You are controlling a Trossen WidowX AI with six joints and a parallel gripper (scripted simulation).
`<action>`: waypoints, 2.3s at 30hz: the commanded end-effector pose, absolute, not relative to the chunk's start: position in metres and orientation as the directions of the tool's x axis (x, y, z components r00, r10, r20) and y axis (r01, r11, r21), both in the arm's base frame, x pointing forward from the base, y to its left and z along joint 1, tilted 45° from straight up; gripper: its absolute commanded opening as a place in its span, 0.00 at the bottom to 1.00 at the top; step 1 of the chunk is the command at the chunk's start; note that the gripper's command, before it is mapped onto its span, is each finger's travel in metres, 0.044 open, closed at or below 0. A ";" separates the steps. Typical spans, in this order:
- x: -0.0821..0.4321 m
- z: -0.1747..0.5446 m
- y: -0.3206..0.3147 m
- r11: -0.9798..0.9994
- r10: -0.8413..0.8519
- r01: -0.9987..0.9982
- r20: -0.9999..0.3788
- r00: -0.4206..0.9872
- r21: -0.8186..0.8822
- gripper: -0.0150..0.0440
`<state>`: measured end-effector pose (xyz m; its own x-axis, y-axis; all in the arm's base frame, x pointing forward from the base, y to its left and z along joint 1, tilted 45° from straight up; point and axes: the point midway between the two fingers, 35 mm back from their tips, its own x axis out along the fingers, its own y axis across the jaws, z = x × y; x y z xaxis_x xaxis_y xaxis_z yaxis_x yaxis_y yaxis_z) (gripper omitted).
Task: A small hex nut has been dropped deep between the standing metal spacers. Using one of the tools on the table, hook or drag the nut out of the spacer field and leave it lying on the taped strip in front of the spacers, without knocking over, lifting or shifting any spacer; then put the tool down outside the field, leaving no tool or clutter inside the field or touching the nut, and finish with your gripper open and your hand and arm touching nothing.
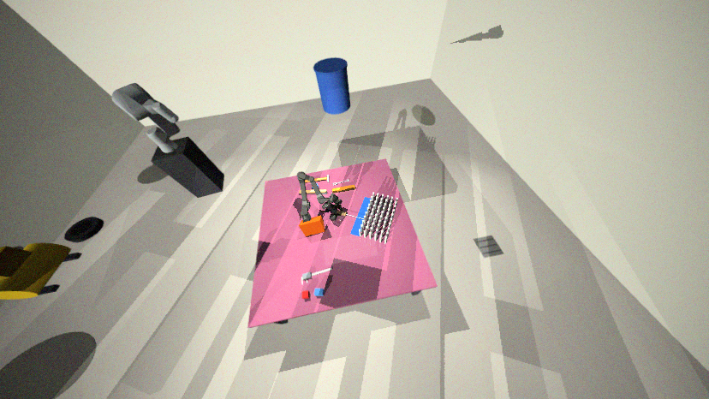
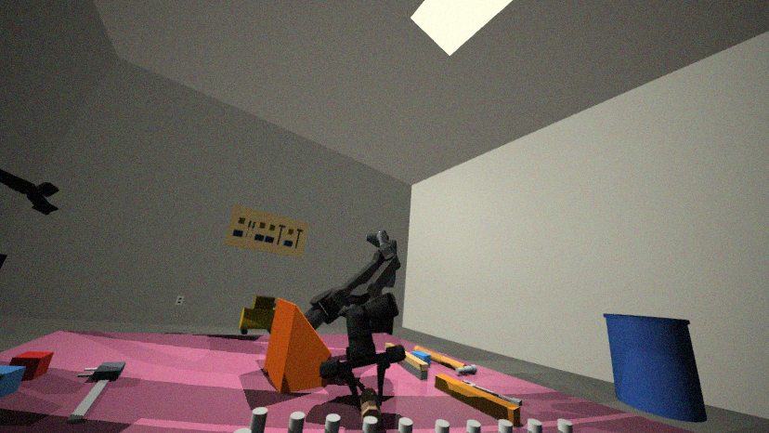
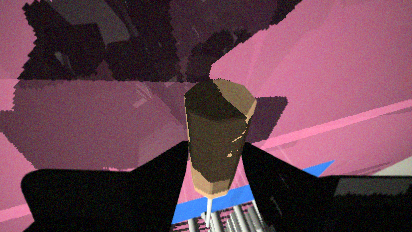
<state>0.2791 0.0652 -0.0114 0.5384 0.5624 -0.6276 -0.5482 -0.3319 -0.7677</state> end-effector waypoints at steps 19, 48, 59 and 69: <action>0.277 -0.005 0.061 -0.331 0.556 -0.552 -0.631 0.541 -0.765 0.25; 0.279 0.007 0.052 -0.335 0.558 -0.546 -0.628 0.542 -0.768 0.25; 0.256 0.017 0.059 -0.331 0.556 -0.552 -0.631 0.541 -0.765 0.25; 0.245 0.024 0.057 -0.335 0.551 -0.558 -0.638 0.537 -0.759 0.25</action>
<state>0.2437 0.0615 0.0208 0.5318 0.5599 -0.6354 -0.5605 -0.3297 -0.7597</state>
